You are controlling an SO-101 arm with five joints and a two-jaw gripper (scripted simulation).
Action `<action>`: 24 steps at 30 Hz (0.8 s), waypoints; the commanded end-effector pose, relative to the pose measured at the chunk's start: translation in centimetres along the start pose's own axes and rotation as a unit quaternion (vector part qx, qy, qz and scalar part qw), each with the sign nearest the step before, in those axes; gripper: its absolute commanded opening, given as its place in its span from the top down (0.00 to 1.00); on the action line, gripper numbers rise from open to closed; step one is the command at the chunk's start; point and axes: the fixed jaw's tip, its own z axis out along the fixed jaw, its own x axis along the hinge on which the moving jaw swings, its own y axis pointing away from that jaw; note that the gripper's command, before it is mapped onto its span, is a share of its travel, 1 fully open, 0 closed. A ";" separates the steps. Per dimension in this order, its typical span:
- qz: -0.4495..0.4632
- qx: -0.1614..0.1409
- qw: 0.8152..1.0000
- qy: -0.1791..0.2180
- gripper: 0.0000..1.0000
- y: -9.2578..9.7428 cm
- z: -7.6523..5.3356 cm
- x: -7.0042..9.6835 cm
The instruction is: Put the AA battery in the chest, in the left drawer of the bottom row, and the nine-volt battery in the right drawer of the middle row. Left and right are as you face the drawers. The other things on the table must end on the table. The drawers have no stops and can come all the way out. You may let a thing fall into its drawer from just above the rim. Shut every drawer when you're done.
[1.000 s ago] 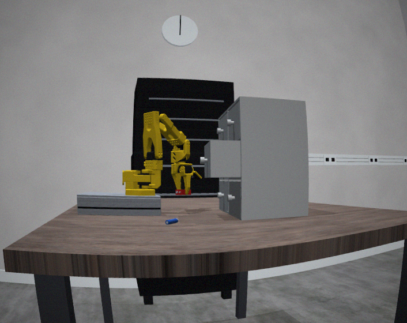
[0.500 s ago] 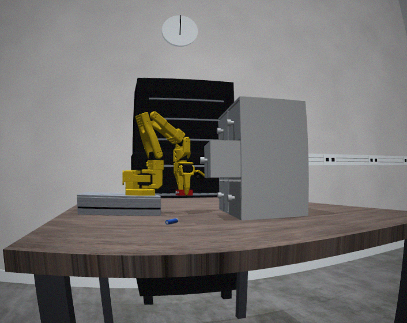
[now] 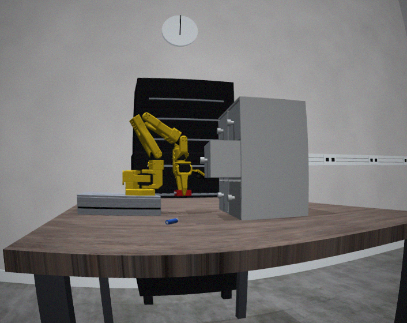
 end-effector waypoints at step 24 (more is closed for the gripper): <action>0.235 0.003 0.972 0.007 1.00 -5.3 0.1 0.9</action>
